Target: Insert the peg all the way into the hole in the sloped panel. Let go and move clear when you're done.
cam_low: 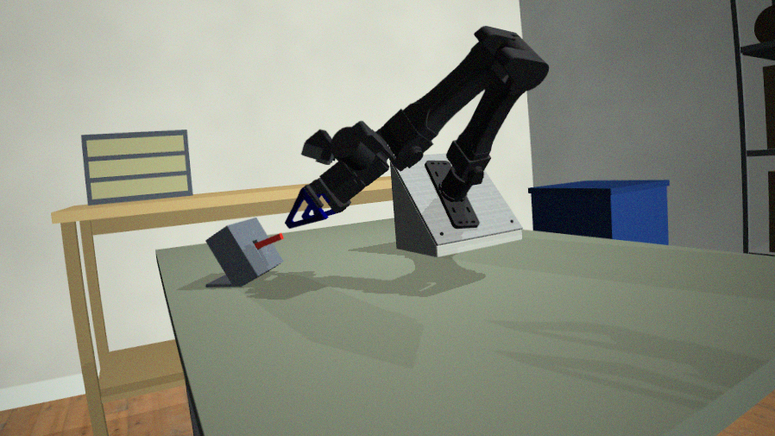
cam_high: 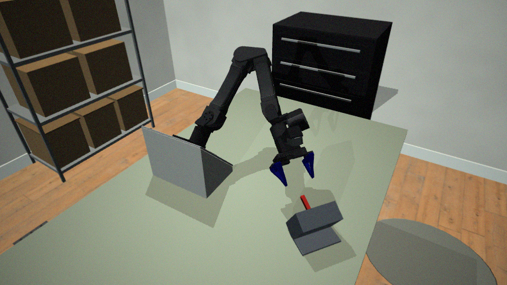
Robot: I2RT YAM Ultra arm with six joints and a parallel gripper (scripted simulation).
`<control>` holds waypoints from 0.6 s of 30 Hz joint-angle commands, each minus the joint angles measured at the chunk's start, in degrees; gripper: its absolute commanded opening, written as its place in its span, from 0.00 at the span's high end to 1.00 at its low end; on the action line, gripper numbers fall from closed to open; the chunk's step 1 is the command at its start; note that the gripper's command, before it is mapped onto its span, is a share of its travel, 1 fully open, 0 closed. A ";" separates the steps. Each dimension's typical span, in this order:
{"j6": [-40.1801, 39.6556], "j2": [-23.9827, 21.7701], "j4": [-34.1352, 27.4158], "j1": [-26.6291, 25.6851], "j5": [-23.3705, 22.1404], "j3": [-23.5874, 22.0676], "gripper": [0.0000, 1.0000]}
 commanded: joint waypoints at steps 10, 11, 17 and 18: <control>1.62 -9.47 -5.22 0.46 3.27 -3.54 0.00; 1.63 -9.82 -5.62 0.47 3.29 -3.50 0.00; 1.61 -12.10 -8.11 0.54 3.38 -3.20 0.00; 1.61 -12.10 -8.11 0.54 3.38 -3.20 0.00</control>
